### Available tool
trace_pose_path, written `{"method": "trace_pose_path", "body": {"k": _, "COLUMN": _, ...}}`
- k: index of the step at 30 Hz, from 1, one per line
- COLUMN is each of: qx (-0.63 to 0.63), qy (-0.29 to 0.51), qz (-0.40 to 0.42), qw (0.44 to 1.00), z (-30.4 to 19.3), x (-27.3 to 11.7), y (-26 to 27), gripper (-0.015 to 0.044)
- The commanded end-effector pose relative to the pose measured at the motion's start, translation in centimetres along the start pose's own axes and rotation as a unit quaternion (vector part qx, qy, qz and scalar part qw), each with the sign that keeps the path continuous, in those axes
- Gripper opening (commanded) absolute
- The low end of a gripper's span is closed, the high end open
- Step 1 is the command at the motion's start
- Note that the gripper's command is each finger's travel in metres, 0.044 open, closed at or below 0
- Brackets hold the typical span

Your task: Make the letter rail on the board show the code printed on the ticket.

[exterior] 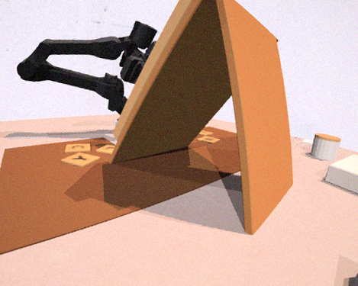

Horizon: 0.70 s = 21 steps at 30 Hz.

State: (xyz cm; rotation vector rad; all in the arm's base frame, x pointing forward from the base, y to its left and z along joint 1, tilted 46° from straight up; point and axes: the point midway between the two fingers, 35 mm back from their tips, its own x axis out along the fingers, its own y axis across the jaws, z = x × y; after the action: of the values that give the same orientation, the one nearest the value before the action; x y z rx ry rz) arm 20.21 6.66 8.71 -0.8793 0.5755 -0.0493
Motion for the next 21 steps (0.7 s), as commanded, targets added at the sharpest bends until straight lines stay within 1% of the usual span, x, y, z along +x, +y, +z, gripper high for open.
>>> {"method": "trace_pose_path", "body": {"k": 1, "qx": -0.006, "qy": -0.013, "qz": -0.002, "qw": 1.000, "z": -0.1, "x": -0.3, "y": 0.4, "gripper": 0.0440}}
{"method": "trace_pose_path", "body": {"k": 11, "qx": -0.015, "qy": -0.012, "qz": 0.001, "qw": 1.000, "z": 0.2, "x": -0.4, "y": 0.4, "gripper": 0.0440}}
{"method": "trace_pose_path", "body": {"k": 15, "qx": -0.088, "qy": -0.002, "qz": 0.032, "qw": 0.996, "z": 2.7, "x": -0.8, "y": 0.2, "gripper": 0.0440}}
{"method": "trace_pose_path", "body": {"k": 21, "qx": -0.208, "qy": 0.012, "qz": 0.074, "qw": 0.975, "z": 6.2, "x": -1.5, "y": -0.8, "gripper": 0.0440}}
